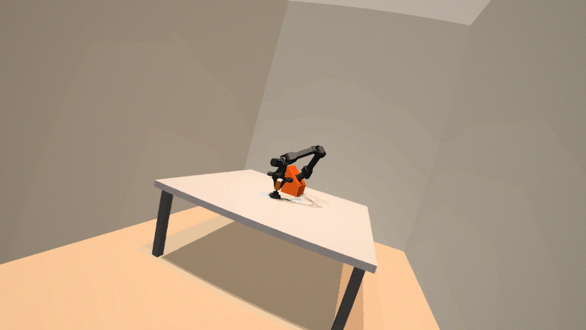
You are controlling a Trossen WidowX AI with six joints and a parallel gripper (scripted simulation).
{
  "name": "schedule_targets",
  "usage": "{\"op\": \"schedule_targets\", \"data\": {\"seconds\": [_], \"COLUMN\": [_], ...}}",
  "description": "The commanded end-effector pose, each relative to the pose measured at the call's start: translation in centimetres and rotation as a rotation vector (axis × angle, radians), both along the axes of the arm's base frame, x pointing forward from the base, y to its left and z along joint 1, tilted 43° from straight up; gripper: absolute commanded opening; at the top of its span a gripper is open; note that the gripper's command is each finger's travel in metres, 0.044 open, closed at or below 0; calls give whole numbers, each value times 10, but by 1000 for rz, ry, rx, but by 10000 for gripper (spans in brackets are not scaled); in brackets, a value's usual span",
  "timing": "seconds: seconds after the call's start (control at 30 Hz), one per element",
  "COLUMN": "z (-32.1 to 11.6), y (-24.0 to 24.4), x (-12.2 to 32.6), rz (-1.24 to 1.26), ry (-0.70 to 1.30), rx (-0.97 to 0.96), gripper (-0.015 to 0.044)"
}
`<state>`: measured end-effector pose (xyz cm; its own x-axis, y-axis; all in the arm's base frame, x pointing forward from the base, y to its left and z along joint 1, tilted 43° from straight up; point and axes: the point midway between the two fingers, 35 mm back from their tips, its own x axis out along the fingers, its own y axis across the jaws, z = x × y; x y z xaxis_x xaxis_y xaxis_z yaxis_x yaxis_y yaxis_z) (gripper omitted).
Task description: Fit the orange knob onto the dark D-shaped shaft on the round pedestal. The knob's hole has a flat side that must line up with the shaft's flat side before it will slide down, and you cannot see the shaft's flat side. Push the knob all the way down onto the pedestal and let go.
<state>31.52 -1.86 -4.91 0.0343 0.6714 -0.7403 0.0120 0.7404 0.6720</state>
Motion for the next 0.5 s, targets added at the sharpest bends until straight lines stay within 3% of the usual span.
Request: {"op": "schedule_targets", "data": {"seconds": [0.0, 0.23, 0.47], "z": [0, 4, 4], "y": [1, -3, -4], "x": [1, 1, 3], "rz": [-4, 3, 151], "ry": [-2, -8, -143], "rx": [5, 4, -3], "gripper": [0, 0, 0]}}
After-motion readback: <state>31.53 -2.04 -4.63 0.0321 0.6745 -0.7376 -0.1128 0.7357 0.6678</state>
